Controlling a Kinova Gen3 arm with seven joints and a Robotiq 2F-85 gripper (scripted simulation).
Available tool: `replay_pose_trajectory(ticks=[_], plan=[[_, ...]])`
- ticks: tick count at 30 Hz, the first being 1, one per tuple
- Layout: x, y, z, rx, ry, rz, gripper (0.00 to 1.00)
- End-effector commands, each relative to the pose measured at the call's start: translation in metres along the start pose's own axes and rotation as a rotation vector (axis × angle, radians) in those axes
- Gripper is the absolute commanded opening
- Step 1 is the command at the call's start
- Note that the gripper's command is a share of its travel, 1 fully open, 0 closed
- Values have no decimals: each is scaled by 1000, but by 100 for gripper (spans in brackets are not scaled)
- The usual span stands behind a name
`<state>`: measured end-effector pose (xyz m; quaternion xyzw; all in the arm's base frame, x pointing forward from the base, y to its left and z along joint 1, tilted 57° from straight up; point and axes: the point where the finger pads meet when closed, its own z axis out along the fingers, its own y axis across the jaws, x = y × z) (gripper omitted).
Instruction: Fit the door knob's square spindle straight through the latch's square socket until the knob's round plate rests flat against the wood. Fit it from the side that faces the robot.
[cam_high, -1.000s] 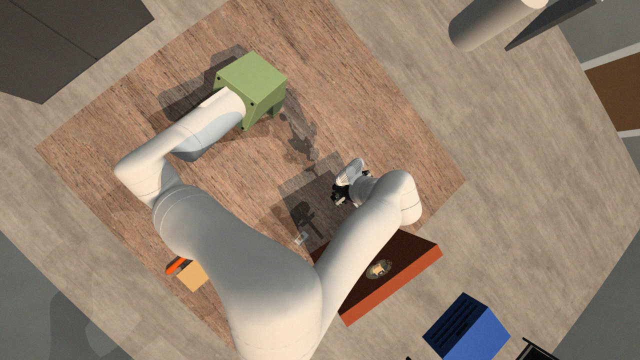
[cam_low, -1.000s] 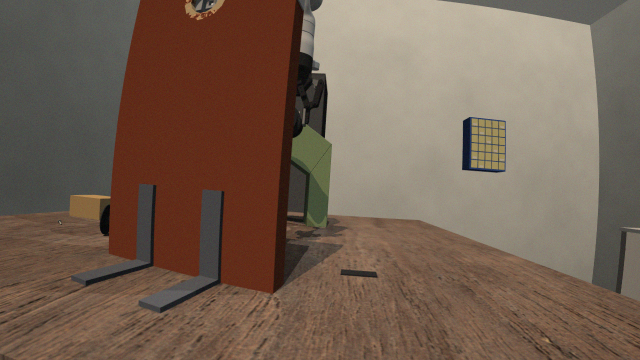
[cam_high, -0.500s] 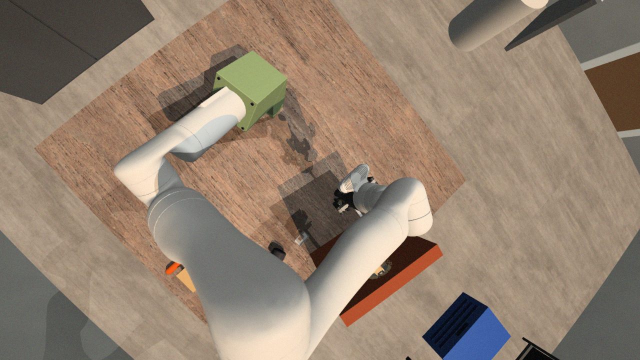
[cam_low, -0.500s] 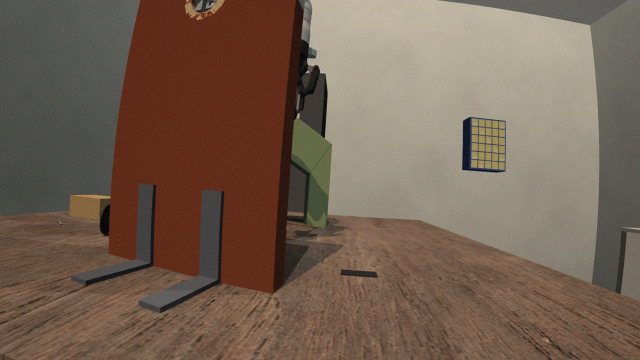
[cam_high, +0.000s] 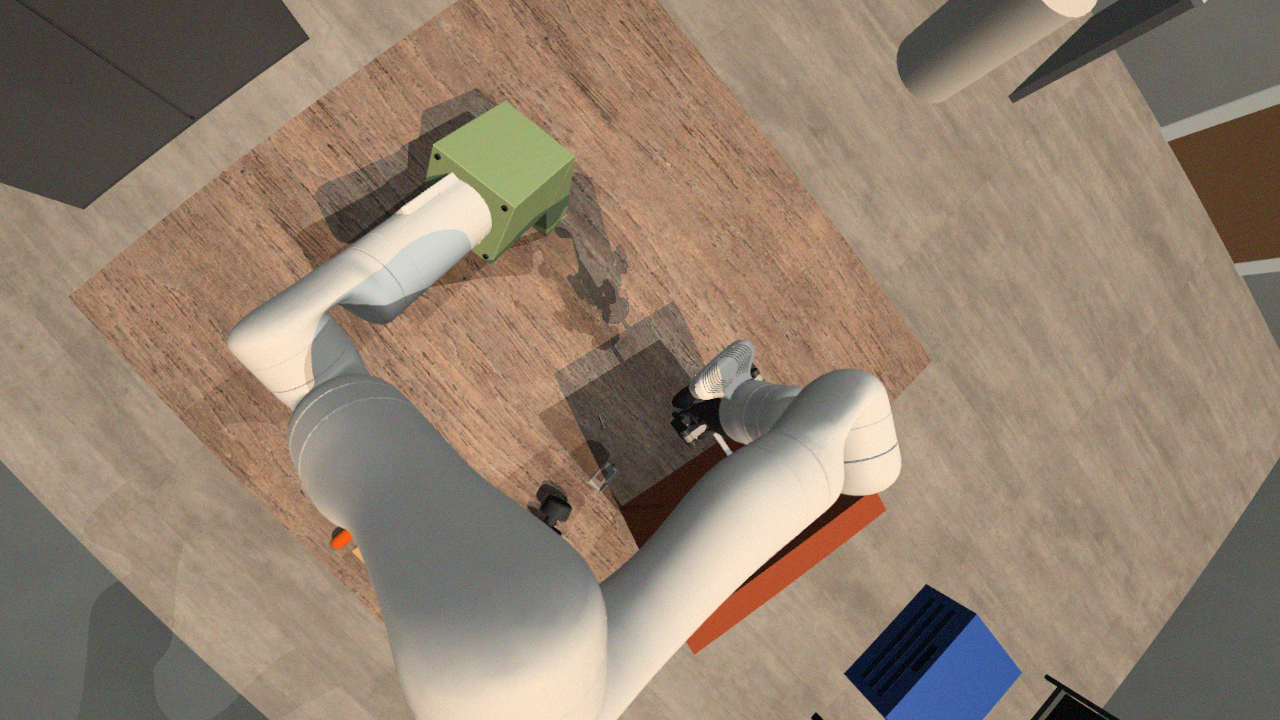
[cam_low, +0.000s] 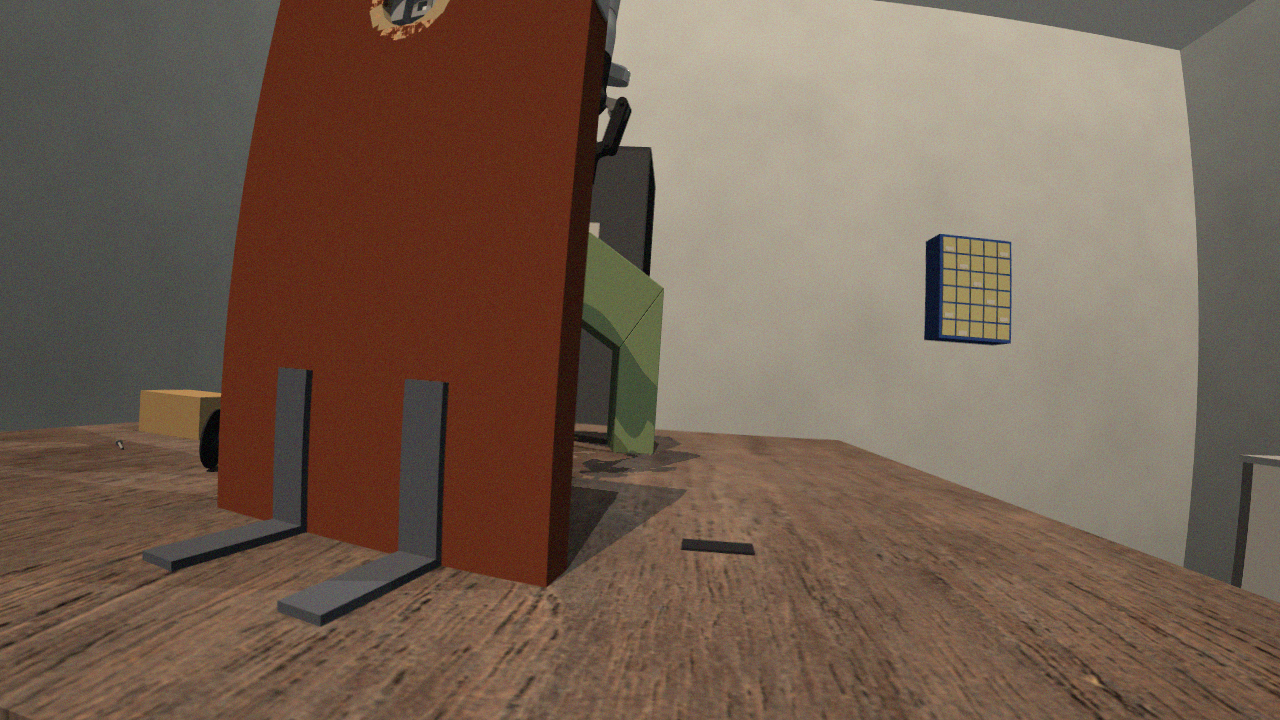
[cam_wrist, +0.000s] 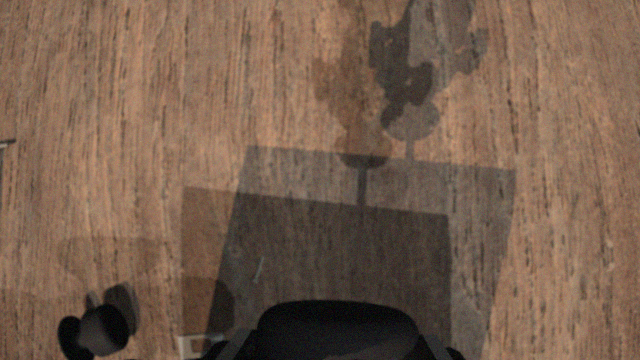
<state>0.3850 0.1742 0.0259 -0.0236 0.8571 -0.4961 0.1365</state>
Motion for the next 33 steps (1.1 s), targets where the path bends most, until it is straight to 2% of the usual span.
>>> replay_pose_trajectory(ticks=[1,6,11,14,17,25,28,31,33], plan=[[0,0,-6,-5,0,-8,63],[-1,0,-7,9,0,3,63],[-2,-7,-14,77,12,40,63],[-9,-18,-32,76,12,40,63],[-15,-20,-42,65,6,39,63],[-16,-21,-45,70,7,43,63],[-17,-22,-46,93,10,58,63],[-15,-27,-48,144,20,84,63],[-20,-33,-60,149,21,88,63]])
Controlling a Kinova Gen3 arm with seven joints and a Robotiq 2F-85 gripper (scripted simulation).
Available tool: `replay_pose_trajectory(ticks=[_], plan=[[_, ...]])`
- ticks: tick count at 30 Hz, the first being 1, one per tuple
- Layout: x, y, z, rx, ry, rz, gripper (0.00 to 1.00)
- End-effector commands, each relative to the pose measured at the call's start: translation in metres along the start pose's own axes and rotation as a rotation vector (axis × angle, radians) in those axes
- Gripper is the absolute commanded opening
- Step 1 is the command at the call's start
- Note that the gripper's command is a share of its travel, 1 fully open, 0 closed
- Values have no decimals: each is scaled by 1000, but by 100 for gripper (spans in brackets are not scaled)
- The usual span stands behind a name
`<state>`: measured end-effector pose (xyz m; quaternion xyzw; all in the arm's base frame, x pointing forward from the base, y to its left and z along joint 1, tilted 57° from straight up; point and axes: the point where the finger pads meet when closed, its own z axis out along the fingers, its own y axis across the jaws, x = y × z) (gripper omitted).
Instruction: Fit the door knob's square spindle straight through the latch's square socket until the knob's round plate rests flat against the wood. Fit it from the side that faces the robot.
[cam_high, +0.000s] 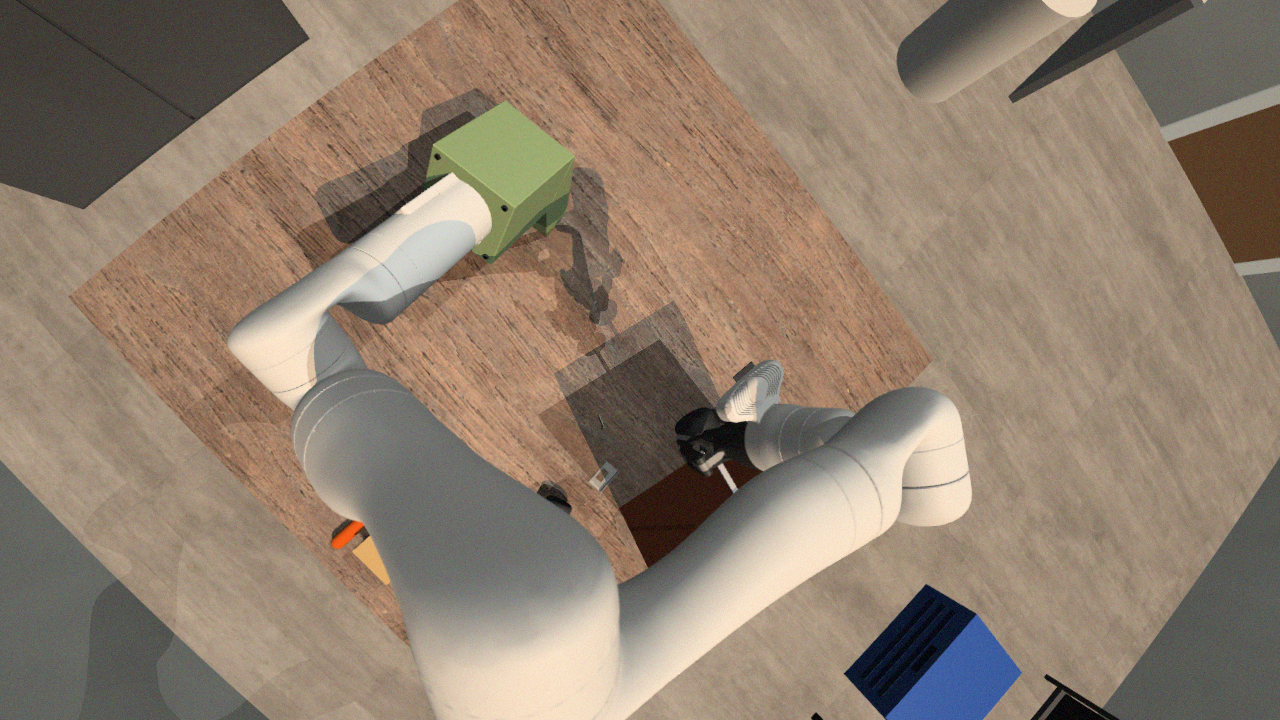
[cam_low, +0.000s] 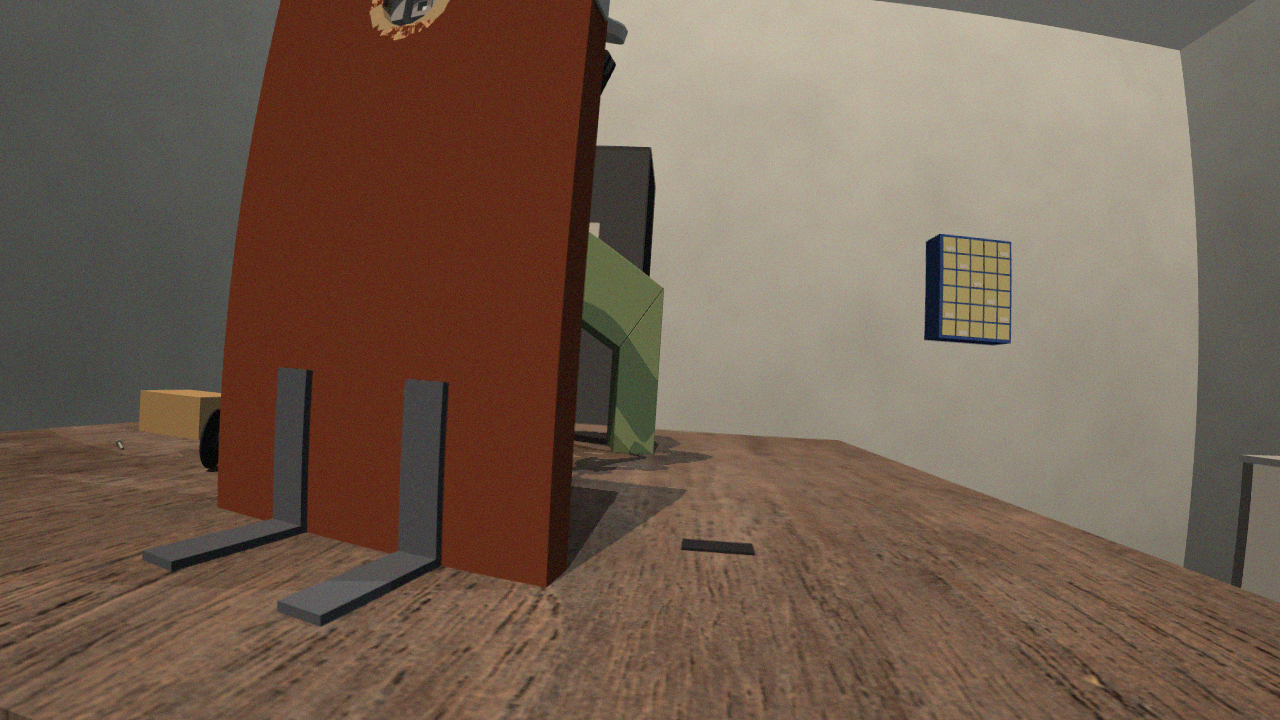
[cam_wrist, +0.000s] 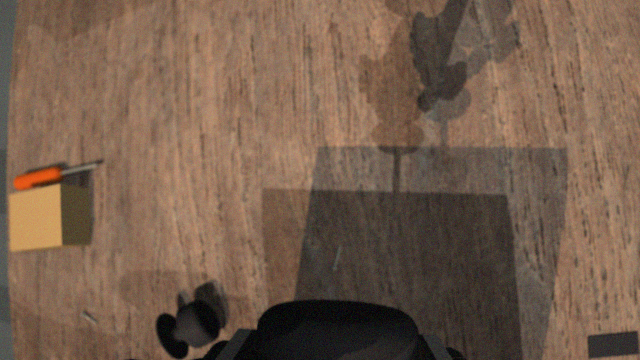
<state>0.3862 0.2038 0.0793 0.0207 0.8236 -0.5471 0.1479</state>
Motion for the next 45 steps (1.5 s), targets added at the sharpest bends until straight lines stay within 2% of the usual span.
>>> replay_pose_trajectory(ticks=[1,9,45], plan=[[-5,-7,-15,16,3,16,63],[-14,-16,-31,4,-3,15,63],[-14,-18,-31,13,-4,3,63]])
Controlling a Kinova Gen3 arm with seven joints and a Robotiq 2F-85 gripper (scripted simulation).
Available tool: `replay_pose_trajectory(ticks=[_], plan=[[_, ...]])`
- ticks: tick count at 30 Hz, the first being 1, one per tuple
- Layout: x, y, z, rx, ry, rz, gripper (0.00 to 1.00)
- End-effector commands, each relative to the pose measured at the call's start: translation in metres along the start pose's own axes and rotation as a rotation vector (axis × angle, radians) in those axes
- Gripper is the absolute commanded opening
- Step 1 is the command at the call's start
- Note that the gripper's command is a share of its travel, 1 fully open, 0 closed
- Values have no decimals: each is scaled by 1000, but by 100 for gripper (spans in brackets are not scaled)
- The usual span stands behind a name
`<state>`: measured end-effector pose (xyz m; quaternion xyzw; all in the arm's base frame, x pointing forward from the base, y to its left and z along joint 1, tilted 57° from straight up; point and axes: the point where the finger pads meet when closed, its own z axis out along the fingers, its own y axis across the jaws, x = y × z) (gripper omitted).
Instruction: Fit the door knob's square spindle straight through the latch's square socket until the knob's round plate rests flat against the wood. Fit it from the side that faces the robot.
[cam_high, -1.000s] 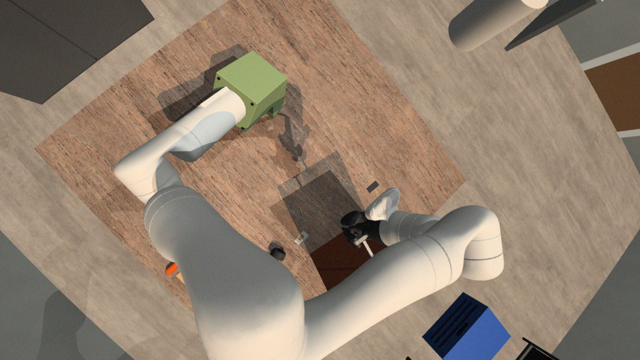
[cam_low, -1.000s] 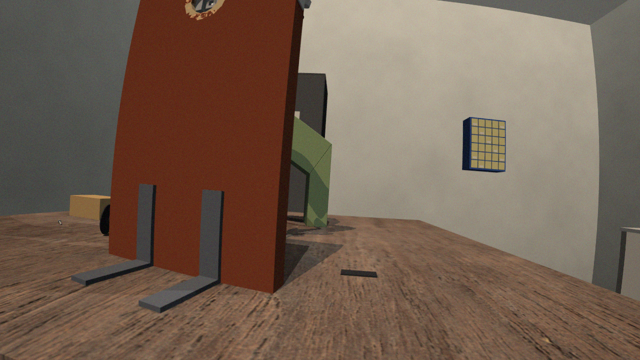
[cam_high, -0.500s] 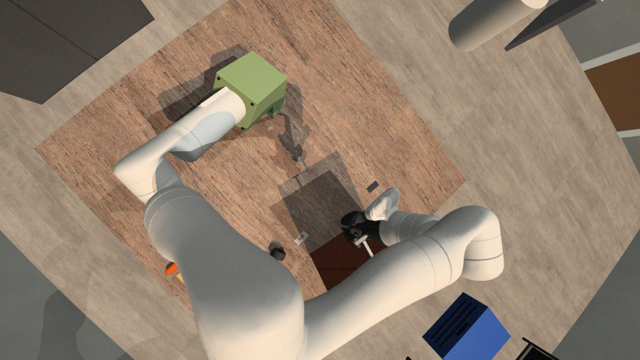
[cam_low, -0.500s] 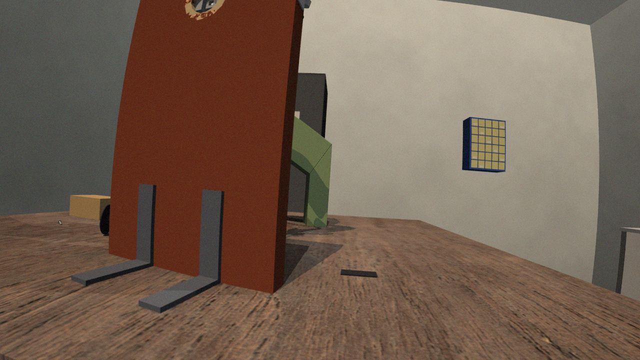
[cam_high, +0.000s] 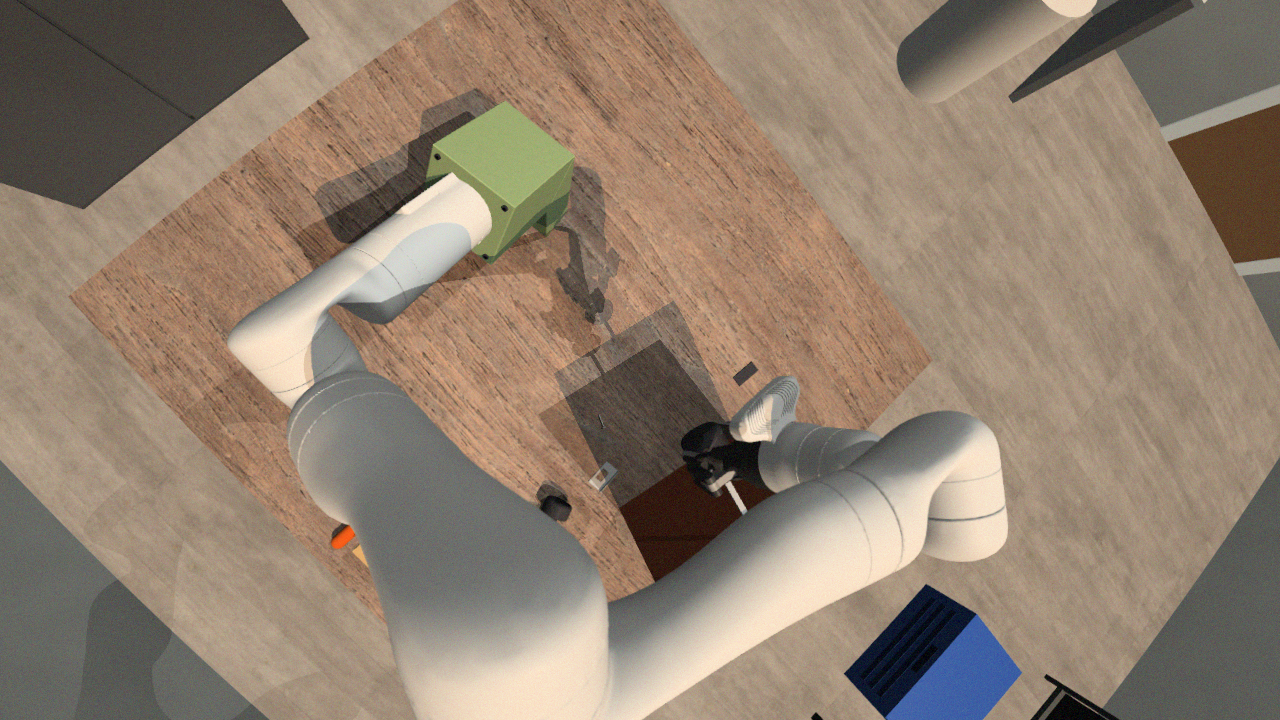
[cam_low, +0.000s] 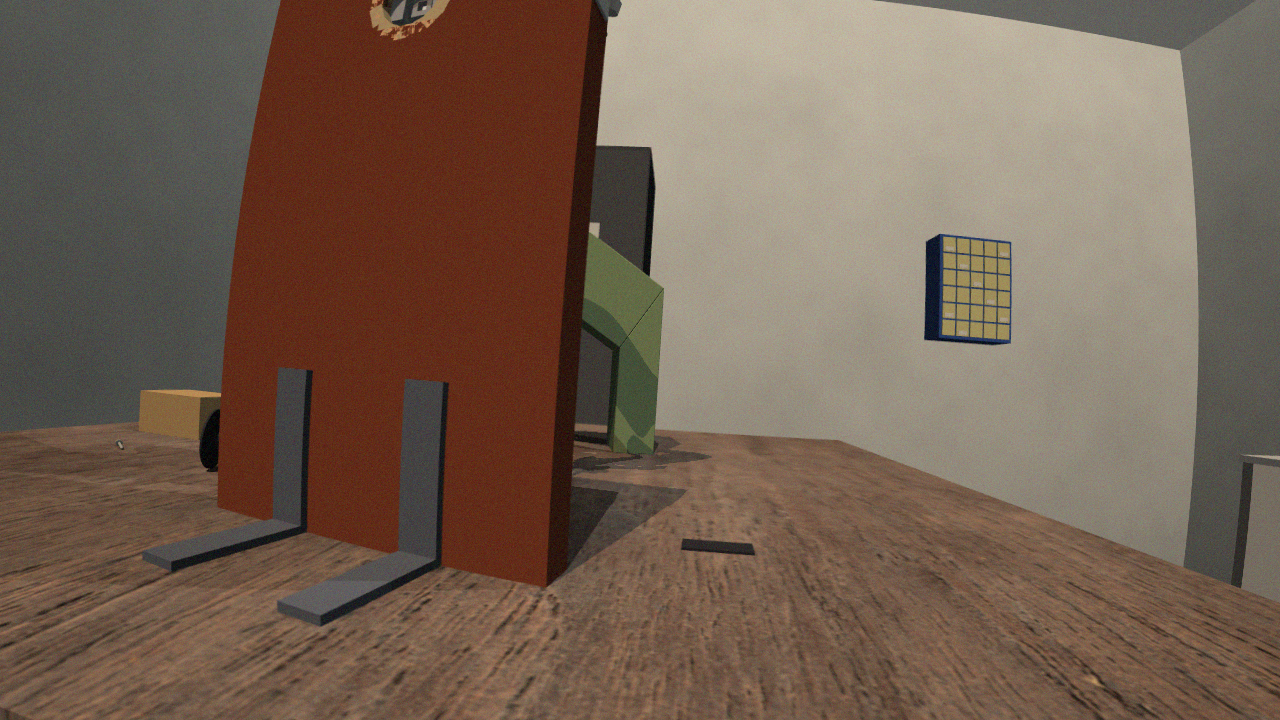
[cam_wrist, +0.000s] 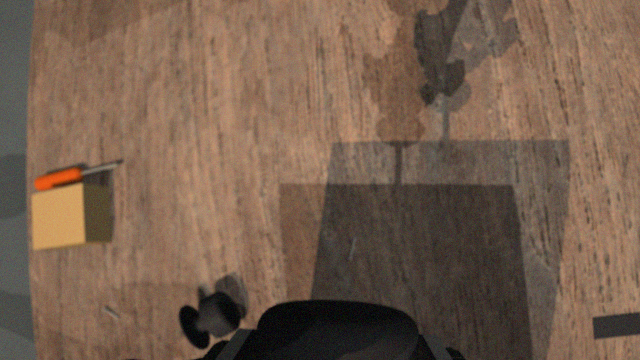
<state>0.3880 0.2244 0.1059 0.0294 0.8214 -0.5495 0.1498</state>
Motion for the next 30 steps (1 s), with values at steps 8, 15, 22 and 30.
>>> replay_pose_trajectory(ticks=[8,15,22,30], plan=[[-5,-6,-3,8,-13,-21,63],[-5,-7,-4,8,-13,-21,63],[-5,-7,-4,8,-13,-21,63],[-5,-7,-4,8,-13,-21,63]])
